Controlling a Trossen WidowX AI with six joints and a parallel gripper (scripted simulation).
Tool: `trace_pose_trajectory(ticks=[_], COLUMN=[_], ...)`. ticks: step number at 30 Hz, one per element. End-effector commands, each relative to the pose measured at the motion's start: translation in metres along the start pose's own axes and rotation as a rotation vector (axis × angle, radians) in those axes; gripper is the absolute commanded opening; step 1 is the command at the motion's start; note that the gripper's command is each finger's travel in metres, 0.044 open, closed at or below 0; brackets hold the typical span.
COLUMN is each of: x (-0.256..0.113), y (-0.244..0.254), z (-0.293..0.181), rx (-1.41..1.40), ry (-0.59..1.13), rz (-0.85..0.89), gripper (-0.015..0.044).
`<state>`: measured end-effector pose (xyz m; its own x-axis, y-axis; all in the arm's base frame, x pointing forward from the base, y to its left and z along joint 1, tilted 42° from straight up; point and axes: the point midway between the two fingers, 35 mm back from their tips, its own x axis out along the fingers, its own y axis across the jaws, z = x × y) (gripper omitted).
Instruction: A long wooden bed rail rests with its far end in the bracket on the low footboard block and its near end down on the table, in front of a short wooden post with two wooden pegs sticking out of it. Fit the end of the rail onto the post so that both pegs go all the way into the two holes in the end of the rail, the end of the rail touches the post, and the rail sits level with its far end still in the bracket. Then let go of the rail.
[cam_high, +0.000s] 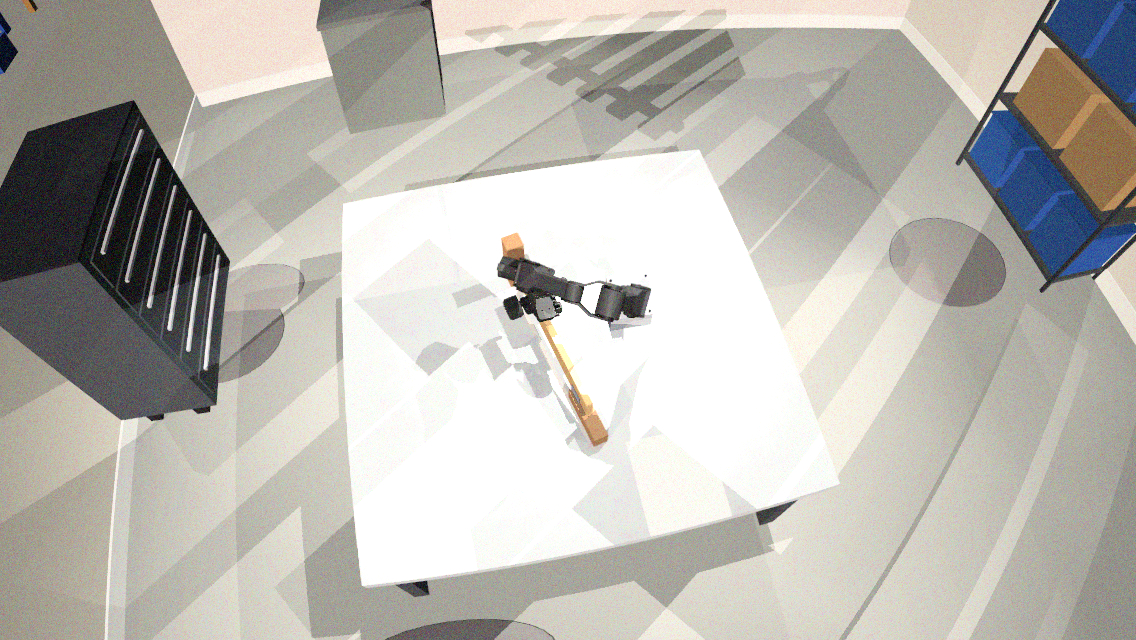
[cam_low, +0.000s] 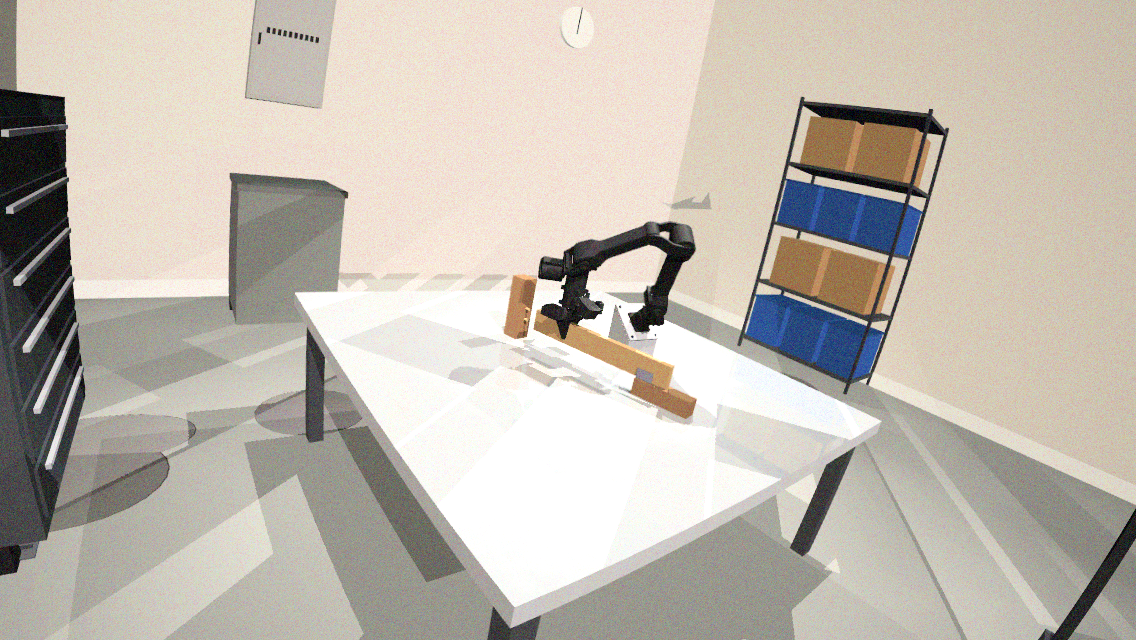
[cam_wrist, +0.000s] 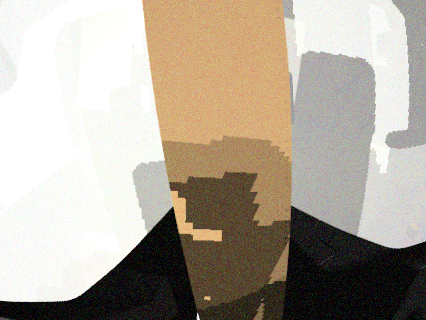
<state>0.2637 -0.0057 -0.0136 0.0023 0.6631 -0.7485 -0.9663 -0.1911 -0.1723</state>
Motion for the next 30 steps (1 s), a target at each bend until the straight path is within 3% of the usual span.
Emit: trace_pose_trajectory(ticks=[1,30], x=[-0.0031,-0.0043], y=[-0.0023,-0.0035], z=[0.002,0.001], rx=[-0.003,-0.003], ry=[0.006,0.006], rz=[-0.009,-0.009], gripper=[0.0,0.0])
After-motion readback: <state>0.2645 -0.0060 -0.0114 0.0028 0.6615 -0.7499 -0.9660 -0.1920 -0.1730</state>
